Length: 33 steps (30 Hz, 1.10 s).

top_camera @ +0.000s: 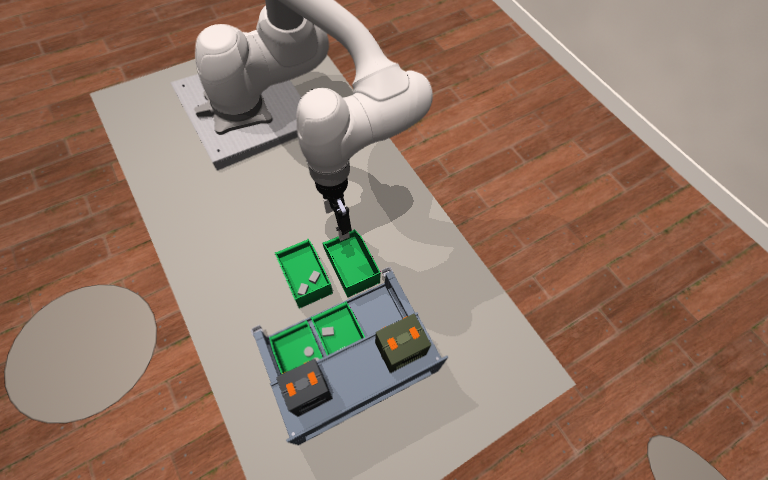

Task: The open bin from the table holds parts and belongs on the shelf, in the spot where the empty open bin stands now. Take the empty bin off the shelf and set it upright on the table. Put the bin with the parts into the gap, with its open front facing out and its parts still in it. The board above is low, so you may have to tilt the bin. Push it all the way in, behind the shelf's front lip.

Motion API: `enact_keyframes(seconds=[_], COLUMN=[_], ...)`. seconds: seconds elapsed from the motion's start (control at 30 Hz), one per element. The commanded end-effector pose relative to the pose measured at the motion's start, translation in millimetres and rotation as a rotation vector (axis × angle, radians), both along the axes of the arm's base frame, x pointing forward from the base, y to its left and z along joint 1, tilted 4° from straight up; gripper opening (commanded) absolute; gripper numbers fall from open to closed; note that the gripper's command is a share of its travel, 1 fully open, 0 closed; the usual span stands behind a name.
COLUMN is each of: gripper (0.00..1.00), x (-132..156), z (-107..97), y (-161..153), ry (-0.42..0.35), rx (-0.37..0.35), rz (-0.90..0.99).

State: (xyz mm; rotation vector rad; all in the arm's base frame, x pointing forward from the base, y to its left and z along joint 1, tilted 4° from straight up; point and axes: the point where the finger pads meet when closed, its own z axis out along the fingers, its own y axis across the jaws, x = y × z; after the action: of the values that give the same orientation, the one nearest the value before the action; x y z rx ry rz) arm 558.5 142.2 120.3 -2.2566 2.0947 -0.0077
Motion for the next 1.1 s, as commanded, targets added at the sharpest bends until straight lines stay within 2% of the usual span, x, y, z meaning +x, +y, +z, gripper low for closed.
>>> enact_keyframes(seconds=[0.0, 0.17, 0.2, 1.07], gripper=[0.62, 0.62, 0.10, 0.10], x=[-0.1, -0.1, -0.1, -0.1], z=[1.4, 1.6, 1.6, 1.6], y=[0.0, -0.1, -0.1, -0.1], ry=[0.000, 0.000, 0.000, 0.000], rx=[0.000, 0.000, 0.000, 0.000], rz=[0.000, 0.000, 0.000, 0.000])
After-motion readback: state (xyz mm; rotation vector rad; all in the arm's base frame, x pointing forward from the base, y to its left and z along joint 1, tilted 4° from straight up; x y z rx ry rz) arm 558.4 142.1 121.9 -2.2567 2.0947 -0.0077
